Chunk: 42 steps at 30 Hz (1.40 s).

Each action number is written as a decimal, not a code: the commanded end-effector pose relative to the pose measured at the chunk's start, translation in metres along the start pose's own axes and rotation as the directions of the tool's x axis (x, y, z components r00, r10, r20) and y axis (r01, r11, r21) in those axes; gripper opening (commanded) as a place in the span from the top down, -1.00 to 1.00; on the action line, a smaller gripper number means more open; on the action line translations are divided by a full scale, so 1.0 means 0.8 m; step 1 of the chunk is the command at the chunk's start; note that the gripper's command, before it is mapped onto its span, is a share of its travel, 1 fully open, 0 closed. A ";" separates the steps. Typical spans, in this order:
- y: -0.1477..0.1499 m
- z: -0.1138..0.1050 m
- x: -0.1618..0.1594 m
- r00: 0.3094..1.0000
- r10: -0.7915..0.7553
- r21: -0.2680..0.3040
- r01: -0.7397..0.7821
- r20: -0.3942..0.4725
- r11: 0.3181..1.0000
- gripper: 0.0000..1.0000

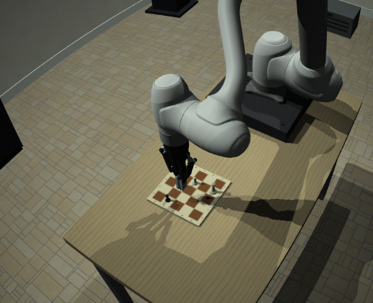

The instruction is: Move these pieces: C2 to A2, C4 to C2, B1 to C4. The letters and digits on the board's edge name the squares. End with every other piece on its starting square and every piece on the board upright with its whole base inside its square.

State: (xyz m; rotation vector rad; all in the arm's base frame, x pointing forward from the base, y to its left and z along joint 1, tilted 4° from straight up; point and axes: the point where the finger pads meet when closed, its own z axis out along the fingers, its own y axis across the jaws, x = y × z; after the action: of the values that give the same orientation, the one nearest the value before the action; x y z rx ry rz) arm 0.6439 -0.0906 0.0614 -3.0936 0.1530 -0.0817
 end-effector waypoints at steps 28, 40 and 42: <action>0.000 0.064 0.001 1.000 0.000 0.000 0.000 0.000 1.000 1.00; 0.000 0.064 0.001 1.000 0.000 0.000 0.000 0.000 1.000 1.00; 0.000 0.064 0.001 1.000 0.000 0.000 0.000 0.000 1.000 1.00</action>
State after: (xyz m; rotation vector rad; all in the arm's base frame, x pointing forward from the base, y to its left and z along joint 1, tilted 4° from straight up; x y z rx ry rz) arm 0.6471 -0.0886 0.0103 -3.0936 0.1529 -0.0822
